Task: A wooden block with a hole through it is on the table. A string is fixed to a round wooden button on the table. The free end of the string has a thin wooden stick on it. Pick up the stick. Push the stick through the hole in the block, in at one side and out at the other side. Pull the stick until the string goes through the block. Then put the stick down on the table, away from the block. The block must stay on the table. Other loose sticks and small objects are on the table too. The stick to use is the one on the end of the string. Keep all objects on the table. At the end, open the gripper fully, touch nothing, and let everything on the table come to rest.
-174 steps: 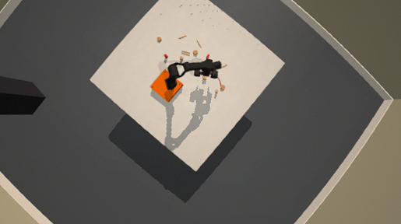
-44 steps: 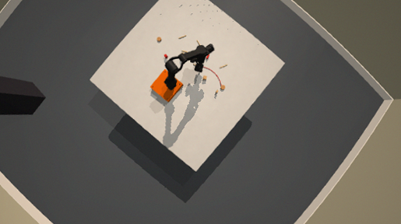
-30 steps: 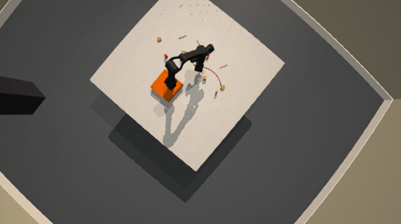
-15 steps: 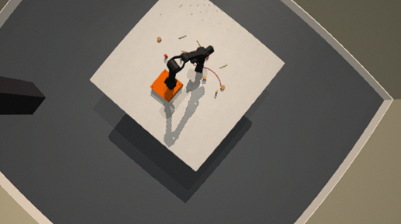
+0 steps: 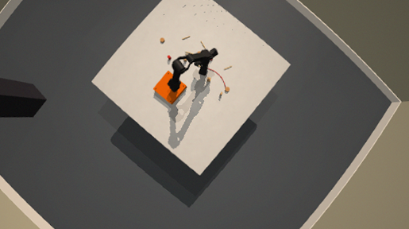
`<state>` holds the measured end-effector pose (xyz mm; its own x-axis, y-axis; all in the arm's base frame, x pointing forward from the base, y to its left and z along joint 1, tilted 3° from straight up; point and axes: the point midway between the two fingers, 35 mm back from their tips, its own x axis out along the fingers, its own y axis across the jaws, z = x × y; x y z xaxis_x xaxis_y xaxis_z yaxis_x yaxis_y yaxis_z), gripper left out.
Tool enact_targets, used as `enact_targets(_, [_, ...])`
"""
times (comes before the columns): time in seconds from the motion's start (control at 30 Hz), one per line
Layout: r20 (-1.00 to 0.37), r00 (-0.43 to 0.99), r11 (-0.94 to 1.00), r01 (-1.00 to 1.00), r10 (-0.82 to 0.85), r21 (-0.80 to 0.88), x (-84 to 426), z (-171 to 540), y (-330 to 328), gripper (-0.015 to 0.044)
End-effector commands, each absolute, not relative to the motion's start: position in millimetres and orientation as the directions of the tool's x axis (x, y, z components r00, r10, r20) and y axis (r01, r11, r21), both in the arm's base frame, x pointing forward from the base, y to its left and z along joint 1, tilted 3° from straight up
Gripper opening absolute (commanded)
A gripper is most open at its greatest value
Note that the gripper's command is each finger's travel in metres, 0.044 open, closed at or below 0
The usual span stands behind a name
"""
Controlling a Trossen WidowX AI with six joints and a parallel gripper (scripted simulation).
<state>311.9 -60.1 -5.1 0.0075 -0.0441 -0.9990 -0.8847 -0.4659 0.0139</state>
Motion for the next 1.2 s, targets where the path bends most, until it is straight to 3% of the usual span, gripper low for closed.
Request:
enact_targets(0.0, [-0.999, 0.000, -0.471, -0.882, -0.042, 0.020, 309.5, -13.8, -60.0, 0.0122])
enact_targets(0.27, [-0.999, 0.000, -0.471, -0.882, -0.042, 0.020, 309.3, -16.1, -60.0, 0.0122])
enact_targets(0.43, [-0.999, 0.002, -0.466, -0.885, -0.043, 0.018, 309.9, -14.5, -60.1, 0.0000])
enact_targets(1.17, [-0.999, 0.002, -0.466, -0.885, -0.043, 0.018, 311.3, 2.8, -59.6, 0.0000])
